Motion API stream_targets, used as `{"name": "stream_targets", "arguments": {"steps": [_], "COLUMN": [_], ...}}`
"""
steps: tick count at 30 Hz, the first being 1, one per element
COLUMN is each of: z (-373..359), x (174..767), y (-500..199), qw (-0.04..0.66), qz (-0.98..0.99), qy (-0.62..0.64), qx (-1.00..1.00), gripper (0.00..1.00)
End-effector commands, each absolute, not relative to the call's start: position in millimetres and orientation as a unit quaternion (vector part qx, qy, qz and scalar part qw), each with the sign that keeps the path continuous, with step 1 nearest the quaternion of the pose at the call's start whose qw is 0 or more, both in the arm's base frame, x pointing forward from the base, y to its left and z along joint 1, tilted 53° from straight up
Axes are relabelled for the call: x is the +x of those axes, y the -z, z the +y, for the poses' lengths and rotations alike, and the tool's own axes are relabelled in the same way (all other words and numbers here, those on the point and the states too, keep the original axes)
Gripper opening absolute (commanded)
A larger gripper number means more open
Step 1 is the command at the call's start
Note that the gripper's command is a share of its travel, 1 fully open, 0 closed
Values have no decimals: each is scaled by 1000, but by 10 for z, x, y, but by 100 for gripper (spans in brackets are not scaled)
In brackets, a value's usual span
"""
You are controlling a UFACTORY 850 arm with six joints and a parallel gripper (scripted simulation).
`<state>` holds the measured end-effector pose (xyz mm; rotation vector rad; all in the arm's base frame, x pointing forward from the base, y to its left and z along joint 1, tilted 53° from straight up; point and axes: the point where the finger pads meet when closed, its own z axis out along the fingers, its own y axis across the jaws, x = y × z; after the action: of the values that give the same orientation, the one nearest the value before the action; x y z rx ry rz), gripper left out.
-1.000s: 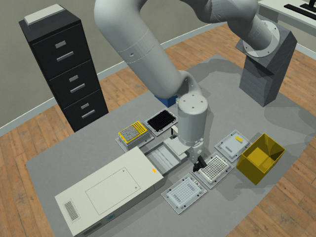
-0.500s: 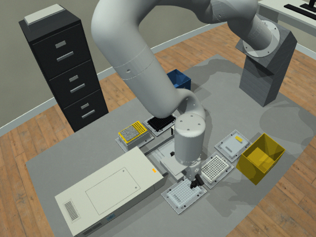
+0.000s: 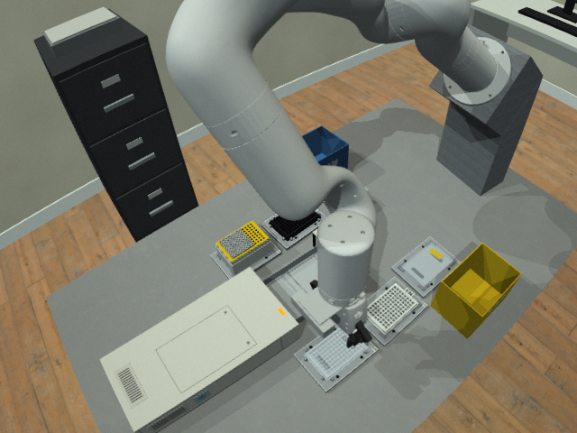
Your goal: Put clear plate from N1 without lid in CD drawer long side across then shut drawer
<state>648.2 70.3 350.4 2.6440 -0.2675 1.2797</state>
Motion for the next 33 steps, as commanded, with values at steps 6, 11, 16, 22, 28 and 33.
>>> {"name": "stream_targets", "arguments": {"steps": [6,11,16,22,28,33], "z": [682,661,640,624,599,578], "x": [6557,6620,6683,6733,6808,6871], "y": [-3451,-3400,-3349,-3309,-3248,-3197], "qw": [96,96,96,96,96,96], "qz": [-90,-90,-90,-90,-90,-90], "qy": [-432,-432,-432,-432,-432,-432], "qx": [892,892,892,892,892,892], "gripper": [100,100,100,100,100,100]}}
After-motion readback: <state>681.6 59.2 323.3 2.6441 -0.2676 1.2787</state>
